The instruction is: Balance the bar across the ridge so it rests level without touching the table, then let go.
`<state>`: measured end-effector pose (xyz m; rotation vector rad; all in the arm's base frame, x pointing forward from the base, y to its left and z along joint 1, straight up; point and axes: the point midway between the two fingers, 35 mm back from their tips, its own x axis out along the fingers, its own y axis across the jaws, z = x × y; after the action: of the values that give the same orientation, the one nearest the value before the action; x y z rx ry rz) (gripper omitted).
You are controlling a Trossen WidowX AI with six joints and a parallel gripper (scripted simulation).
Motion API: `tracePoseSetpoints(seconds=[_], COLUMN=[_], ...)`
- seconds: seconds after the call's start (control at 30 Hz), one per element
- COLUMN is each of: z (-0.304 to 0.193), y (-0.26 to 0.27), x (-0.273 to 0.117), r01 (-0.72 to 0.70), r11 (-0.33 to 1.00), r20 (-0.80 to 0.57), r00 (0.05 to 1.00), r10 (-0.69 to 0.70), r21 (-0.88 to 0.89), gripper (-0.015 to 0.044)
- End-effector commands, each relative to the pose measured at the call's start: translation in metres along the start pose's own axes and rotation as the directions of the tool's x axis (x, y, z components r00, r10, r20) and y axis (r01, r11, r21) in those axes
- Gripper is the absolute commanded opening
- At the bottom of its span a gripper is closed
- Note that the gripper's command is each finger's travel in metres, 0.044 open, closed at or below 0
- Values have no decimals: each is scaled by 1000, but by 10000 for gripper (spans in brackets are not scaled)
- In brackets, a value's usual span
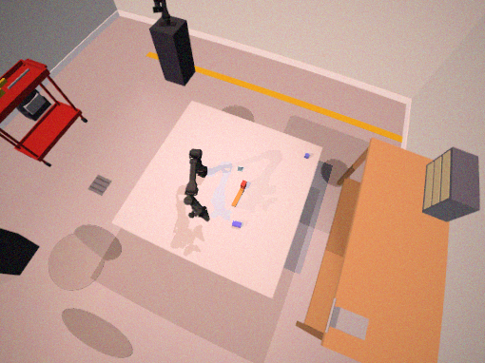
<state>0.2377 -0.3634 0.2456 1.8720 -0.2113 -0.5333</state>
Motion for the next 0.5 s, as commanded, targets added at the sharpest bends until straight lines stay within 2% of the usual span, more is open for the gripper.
tracePoseSetpoints(seconds=[0.0, 0.47], z=[-14, -73], y=[-8, -37], x=[16, 57], r01=[59, 274], r11=[998, 961], r20=[-14, -63], r00=[998, 960], r10=[-58, -273], r21=[11, 17], gripper=[315, 315])
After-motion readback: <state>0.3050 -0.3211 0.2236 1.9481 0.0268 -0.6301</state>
